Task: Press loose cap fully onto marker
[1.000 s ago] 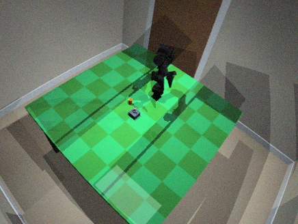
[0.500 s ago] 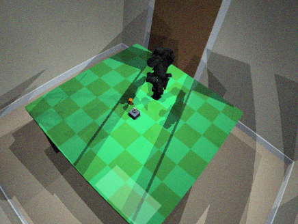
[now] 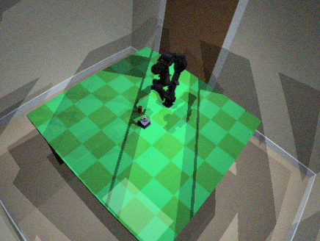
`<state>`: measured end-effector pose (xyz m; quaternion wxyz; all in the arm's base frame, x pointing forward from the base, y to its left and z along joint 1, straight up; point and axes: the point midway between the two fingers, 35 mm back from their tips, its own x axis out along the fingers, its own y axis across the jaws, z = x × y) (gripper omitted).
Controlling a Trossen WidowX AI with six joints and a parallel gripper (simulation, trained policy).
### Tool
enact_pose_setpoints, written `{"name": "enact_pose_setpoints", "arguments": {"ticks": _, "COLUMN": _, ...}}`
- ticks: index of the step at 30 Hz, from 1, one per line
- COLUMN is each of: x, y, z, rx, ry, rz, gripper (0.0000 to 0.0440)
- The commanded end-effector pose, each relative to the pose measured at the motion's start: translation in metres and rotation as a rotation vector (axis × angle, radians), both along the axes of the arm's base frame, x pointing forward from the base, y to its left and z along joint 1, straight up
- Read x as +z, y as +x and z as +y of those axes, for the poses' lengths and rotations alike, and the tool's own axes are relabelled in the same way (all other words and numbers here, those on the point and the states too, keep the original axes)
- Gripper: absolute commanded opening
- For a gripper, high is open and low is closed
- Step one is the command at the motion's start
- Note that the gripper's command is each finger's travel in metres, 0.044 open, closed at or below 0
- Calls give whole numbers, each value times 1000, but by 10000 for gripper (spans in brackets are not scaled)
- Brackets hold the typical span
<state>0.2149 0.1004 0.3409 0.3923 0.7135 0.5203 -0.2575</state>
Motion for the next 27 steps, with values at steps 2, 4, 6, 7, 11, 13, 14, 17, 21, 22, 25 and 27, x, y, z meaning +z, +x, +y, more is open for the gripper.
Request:
{"name": "enact_pose_setpoints", "arguments": {"ticks": 2, "x": -9, "y": 9, "z": -10, "rx": -6, "ry": -26, "rz": 10, "gripper": 332}}
{"name": "enact_pose_setpoints", "arguments": {"ticks": 4, "x": -11, "y": 12, "z": -14, "rx": -10, "ry": -33, "rz": 11, "gripper": 332}}
{"name": "enact_pose_setpoints", "arguments": {"ticks": 6, "x": -13, "y": 15, "z": -17, "rx": -14, "ry": -41, "rz": 11, "gripper": 331}}
{"name": "enact_pose_setpoints", "arguments": {"ticks": 7, "x": -14, "y": 16, "z": -19, "rx": -16, "ry": -45, "rz": 11, "gripper": 331}}
{"name": "enact_pose_setpoints", "arguments": {"ticks": 11, "x": -18, "y": 22, "z": -27, "rx": -24, "ry": -61, "rz": 13, "gripper": 331}}
{"name": "enact_pose_setpoints", "arguments": {"ticks": 13, "x": -20, "y": 24, "z": -30, "rx": -28, "ry": -69, "rz": 14, "gripper": 331}}
{"name": "enact_pose_setpoints", "arguments": {"ticks": 14, "x": -21, "y": 25, "z": -32, "rx": -30, "ry": -73, "rz": 14, "gripper": 331}}
{"name": "enact_pose_setpoints", "arguments": {"ticks": 17, "x": -24, "y": 29, "z": -38, "rx": -36, "ry": -85, "rz": 16, "gripper": 330}}
{"name": "enact_pose_setpoints", "arguments": {"ticks": 21, "x": -28, "y": 33, "z": -46, "rx": -43, "ry": -101, "rz": 19, "gripper": 330}}
{"name": "enact_pose_setpoints", "arguments": {"ticks": 22, "x": -29, "y": 34, "z": -48, "rx": -45, "ry": -105, "rz": 20, "gripper": 330}}
{"name": "enact_pose_setpoints", "arguments": {"ticks": 25, "x": -32, "y": 37, "z": -54, "rx": -50, "ry": -118, "rz": 23, "gripper": 329}}
{"name": "enact_pose_setpoints", "arguments": {"ticks": 27, "x": -34, "y": 39, "z": -59, "rx": -53, "ry": -126, "rz": 25, "gripper": 329}}
